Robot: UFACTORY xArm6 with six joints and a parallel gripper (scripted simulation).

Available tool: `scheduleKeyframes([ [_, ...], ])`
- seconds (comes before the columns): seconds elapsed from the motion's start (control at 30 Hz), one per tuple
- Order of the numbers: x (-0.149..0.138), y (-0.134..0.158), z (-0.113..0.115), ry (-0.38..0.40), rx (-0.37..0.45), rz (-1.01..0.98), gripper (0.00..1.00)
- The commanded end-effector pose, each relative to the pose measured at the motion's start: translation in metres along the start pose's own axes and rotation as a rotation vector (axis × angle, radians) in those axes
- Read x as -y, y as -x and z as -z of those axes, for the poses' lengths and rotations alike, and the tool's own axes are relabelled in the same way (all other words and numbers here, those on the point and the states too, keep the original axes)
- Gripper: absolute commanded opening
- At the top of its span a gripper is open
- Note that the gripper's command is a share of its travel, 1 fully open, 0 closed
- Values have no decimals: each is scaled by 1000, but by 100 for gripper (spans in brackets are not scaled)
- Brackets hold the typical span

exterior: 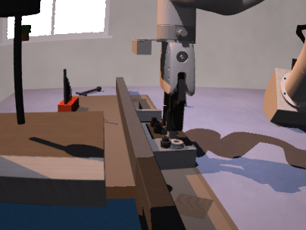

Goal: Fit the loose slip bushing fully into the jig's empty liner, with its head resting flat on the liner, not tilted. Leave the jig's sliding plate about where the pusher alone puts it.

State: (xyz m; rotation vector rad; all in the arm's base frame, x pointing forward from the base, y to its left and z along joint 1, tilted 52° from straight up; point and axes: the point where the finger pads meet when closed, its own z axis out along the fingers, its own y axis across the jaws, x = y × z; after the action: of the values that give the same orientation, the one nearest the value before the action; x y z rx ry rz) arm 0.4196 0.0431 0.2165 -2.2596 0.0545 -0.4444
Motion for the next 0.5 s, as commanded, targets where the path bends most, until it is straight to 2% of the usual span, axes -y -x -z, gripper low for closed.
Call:
scheduleKeyframes([
  [0.0,0,-1,1,1,-2,1,26],
  [0.47,0,-1,-4,1,-2,1,26],
])
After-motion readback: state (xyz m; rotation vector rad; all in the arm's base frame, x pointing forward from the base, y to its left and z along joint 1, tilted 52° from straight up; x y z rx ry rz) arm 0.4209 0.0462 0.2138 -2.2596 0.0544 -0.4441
